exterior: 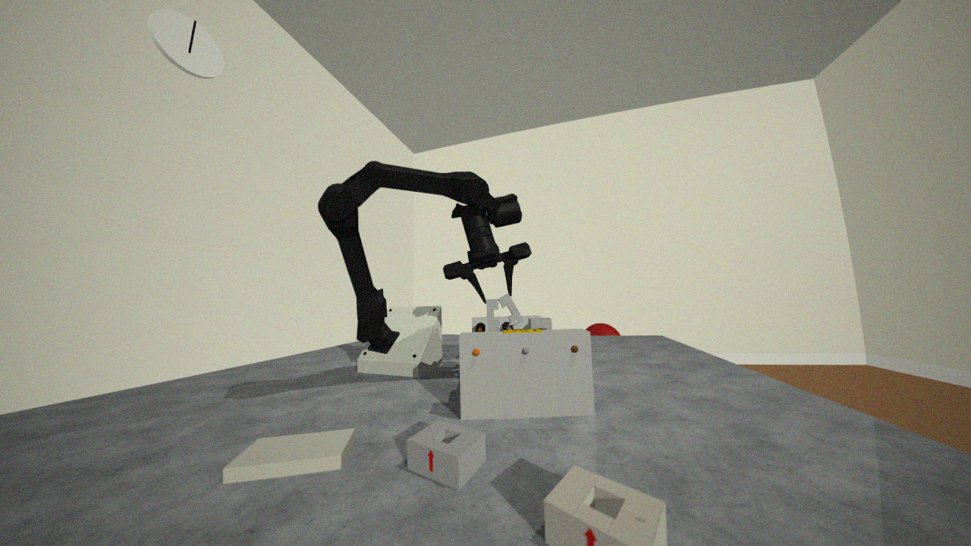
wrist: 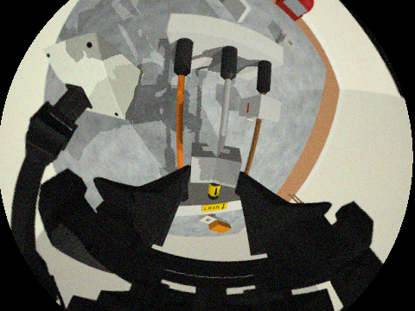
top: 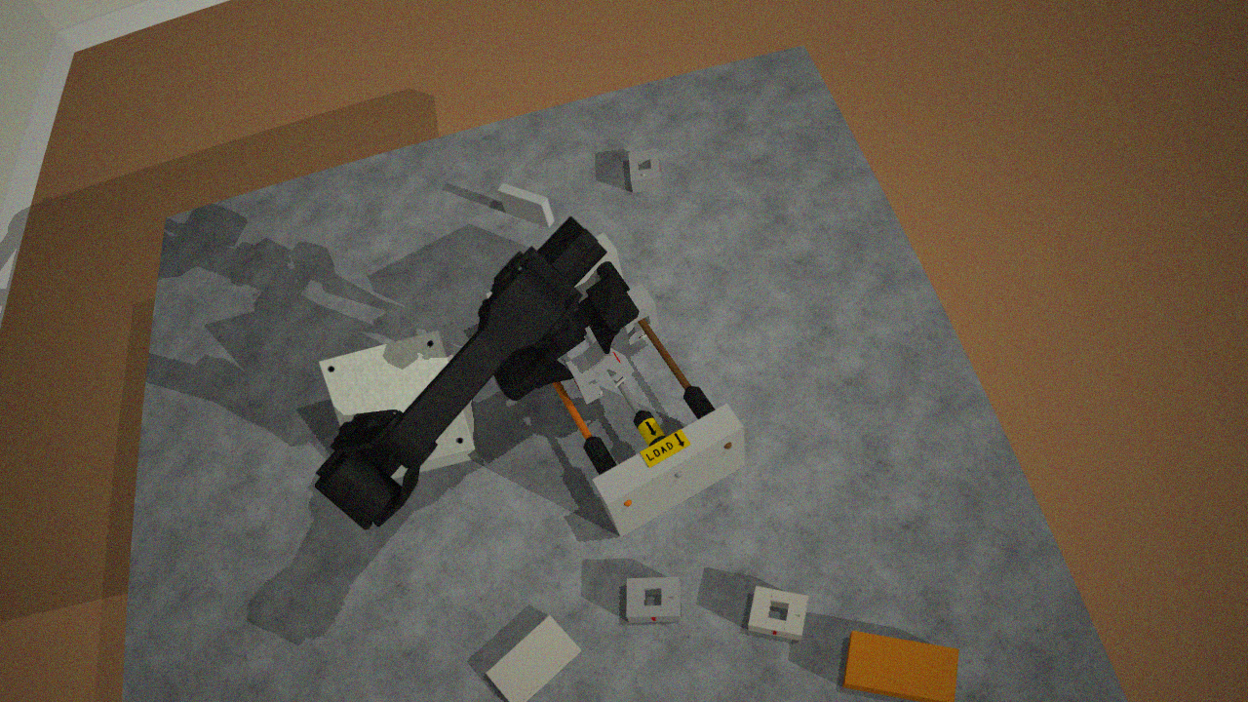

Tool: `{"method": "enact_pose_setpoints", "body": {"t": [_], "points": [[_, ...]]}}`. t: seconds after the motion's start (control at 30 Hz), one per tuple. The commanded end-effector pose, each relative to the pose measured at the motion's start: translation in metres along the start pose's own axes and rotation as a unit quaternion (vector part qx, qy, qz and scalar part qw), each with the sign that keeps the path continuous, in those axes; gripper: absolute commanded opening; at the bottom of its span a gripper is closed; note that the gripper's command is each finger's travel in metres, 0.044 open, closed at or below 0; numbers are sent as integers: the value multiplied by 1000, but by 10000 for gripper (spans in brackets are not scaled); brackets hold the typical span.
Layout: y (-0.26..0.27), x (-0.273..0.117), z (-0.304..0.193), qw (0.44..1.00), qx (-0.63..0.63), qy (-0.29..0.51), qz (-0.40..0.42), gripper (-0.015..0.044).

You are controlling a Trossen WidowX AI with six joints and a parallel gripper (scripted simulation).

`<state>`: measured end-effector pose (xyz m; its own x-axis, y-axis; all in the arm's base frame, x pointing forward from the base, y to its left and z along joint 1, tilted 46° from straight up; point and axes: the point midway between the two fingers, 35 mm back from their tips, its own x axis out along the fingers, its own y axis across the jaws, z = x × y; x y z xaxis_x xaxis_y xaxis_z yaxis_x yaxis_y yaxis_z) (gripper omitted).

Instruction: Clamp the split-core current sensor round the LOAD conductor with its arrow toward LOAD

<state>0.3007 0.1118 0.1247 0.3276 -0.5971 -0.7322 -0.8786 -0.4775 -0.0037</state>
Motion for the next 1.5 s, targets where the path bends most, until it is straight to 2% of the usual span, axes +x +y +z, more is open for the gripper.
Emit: {"method": "enact_pose_setpoints", "body": {"t": [0.0, 1.13, 1.47], "points": [[-9, 2, -1, 1000, -11, 2, -6, 0], [-10, 55, -2, 1000, -11, 3, -7, 0], [-10, 51, -2, 1000, -8, 1, -5, 0]]}}
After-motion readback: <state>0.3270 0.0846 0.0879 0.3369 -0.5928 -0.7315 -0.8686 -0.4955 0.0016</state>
